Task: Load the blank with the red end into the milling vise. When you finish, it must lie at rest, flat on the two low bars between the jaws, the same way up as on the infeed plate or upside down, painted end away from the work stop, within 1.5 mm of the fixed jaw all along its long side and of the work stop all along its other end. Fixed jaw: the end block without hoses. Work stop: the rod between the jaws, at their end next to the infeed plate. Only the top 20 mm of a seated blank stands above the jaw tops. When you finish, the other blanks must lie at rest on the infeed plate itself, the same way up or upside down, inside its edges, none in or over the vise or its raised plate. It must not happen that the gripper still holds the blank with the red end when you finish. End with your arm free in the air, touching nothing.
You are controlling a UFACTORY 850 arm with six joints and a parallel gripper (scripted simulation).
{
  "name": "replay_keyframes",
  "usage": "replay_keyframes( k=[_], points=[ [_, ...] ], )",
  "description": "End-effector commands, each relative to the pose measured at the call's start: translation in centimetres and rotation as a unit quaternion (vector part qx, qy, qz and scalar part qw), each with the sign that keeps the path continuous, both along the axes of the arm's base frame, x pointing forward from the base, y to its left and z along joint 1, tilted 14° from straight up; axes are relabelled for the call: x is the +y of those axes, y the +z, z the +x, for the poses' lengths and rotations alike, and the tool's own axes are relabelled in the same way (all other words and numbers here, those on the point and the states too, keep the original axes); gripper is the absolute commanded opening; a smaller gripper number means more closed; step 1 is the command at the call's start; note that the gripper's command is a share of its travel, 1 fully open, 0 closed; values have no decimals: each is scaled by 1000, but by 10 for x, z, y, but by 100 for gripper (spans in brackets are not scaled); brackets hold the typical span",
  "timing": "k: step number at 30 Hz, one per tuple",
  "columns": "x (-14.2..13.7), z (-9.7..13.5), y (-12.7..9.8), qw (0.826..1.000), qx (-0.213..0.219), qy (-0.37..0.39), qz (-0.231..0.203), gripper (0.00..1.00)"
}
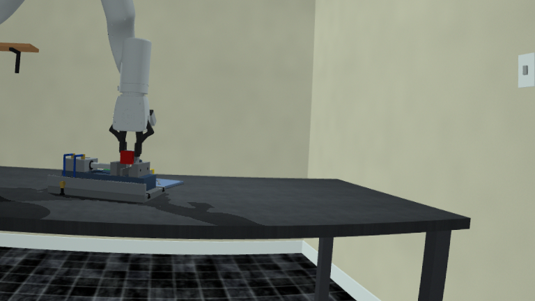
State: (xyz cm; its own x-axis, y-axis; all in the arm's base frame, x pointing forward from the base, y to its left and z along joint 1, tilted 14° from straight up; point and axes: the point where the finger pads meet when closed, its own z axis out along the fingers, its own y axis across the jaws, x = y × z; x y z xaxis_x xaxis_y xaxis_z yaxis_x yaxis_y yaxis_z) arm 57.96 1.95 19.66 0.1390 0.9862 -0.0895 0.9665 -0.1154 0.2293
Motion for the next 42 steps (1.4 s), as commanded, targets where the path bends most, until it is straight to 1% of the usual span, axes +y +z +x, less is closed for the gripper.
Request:
replay_keyframes(
  k=[1,42],
  points=[
    [0,1,1,1000,-1,0,0,0],
    [0,2,-3,1000,-1,0,0,0]
  ],
)
